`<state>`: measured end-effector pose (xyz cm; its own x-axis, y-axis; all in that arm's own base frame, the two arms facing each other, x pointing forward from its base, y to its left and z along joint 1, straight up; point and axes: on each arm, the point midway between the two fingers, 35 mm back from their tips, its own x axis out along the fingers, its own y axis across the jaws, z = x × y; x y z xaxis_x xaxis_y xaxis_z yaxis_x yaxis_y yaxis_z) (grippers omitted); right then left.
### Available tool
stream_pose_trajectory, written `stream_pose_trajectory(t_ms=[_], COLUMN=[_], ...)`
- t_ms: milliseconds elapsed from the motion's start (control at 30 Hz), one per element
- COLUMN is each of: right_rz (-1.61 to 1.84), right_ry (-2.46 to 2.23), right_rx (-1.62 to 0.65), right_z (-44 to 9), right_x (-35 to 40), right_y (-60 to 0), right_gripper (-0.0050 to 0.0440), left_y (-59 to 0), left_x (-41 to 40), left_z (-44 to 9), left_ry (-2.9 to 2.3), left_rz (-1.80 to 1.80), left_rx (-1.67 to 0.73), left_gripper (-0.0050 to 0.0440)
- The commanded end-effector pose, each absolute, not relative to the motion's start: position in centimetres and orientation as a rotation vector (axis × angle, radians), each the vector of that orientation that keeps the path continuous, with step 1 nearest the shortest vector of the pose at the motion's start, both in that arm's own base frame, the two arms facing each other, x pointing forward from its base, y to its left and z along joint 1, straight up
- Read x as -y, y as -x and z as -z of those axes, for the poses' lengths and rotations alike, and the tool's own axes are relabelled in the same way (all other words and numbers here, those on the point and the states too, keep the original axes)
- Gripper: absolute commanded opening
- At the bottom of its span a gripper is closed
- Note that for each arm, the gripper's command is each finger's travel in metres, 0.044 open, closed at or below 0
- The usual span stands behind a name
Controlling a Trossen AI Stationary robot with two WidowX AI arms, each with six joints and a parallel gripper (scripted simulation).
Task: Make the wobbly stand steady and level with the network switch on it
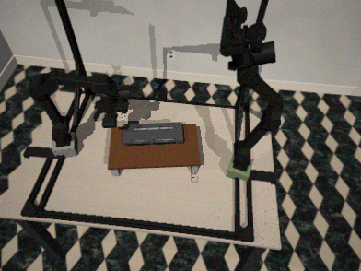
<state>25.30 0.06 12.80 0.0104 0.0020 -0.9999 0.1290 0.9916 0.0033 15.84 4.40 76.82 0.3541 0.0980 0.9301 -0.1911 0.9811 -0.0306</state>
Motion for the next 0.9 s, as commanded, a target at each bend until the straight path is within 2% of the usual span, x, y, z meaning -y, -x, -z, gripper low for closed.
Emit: stream_pose_trajectory(t_ms=[0, 167, 533, 733, 867], right_rz=[0.099, 0.099, 0.099, 0.099, 0.099], right_ry=[-0.104, -0.104, -0.104, -0.104, -0.104], right_rx=[-1.558, -1.558, -1.558, -1.558, -1.558], right_z=[-12.8, -12.8, -12.8, -12.8, -12.8], right_x=[-0.1, -0.1, -0.1, -0.1, -0.1], right_y=[-25.3, -25.3, -25.3, -25.3, -25.3], right_gripper=[0.0000, 0.0000, 0.0000, 0.0000, 0.0000], left_y=[-19.9, -19.9, -32.8, -32.8, -35.6], left_x=[-5.5, -5.5, -8.4, -8.4, -8.9], left_z=[-74.5, -74.5, -61.4, -61.4, -56.0], left_ry=[-0.057, -0.057, 0.029, 0.029, 0.056], left_rz=[-0.196, -0.196, -0.225, -0.225, -0.232], left_rx=[1.050, 1.050, 0.459, 0.459, 0.261], left_gripper=[0.0440, 0.0440, 0.0440, 0.0440, 0.0440])
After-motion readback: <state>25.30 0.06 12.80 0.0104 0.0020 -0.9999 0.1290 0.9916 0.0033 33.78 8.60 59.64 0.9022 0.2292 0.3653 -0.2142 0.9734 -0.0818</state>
